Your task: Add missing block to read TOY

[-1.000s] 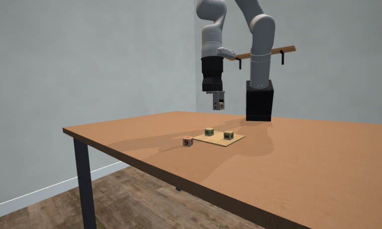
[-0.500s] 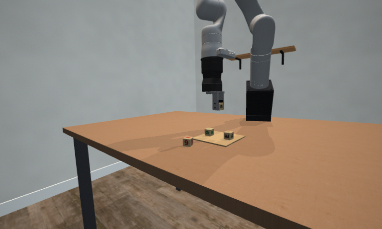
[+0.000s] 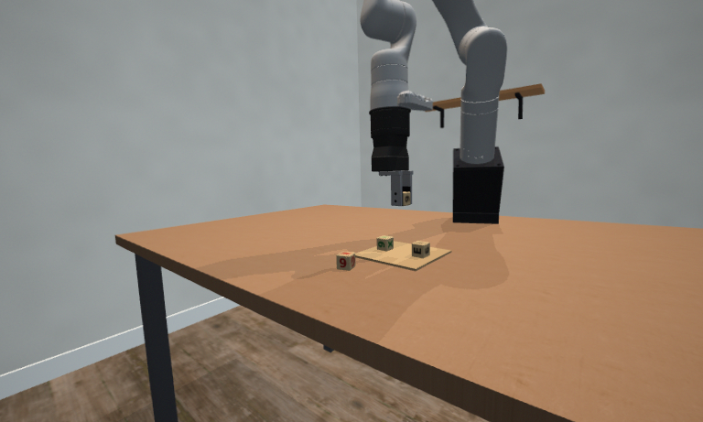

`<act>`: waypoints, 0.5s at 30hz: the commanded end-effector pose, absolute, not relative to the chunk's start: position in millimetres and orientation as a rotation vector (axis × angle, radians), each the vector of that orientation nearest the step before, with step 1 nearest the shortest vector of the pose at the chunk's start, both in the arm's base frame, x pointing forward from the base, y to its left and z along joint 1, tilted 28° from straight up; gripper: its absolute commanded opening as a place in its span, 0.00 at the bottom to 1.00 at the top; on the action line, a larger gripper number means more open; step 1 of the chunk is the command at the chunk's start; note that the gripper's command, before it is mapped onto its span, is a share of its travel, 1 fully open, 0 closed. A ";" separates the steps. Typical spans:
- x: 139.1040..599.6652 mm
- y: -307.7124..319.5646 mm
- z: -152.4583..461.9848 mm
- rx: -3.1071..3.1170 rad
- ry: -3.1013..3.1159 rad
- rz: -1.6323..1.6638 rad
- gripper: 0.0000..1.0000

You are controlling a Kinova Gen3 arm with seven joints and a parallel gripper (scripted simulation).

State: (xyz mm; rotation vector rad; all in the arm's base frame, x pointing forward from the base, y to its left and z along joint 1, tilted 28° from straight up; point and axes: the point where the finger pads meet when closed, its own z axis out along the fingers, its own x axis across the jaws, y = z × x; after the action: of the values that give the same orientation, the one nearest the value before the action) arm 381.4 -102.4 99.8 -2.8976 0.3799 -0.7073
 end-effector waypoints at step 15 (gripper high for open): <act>384.6 -100.2 96.1 -2.898 0.371 -0.709 0.49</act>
State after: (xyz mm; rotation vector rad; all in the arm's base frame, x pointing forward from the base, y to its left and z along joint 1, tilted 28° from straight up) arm 385.0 -99.4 97.4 -2.9007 0.3644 -0.7115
